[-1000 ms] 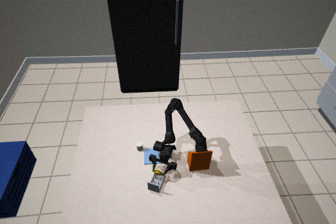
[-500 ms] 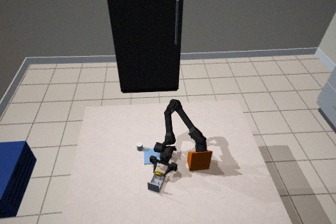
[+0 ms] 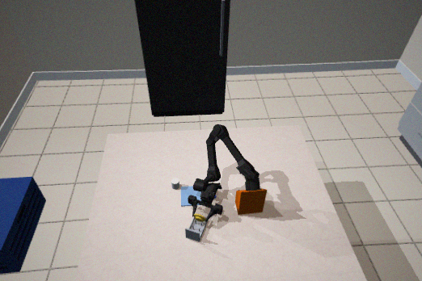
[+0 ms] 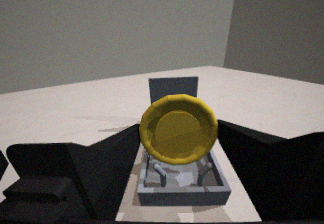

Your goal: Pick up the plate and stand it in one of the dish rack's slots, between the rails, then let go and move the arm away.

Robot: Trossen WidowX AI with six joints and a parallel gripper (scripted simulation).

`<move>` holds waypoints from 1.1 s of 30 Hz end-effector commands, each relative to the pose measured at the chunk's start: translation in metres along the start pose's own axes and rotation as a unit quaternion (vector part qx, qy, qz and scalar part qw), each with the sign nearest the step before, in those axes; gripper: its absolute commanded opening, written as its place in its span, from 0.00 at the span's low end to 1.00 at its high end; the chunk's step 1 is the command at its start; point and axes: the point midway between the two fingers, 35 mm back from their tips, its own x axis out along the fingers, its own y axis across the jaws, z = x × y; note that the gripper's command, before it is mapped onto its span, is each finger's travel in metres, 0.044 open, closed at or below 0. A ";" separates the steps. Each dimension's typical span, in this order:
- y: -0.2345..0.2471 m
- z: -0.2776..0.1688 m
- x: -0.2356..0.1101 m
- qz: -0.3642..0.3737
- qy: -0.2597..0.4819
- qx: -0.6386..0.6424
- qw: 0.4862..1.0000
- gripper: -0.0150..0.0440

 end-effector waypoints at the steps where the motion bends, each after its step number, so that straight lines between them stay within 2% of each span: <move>1: 0.000 0.000 0.000 0.000 0.000 0.000 1.000 0.93; 9: -0.002 0.007 -0.001 0.002 0.000 0.001 1.000 0.93; 19: -0.018 0.112 -0.015 0.014 -0.007 0.017 1.000 0.93; 24: -0.018 0.114 -0.014 0.018 -0.002 0.027 0.999 0.93; 33: -0.007 0.114 -0.009 0.069 0.072 0.147 0.984 0.93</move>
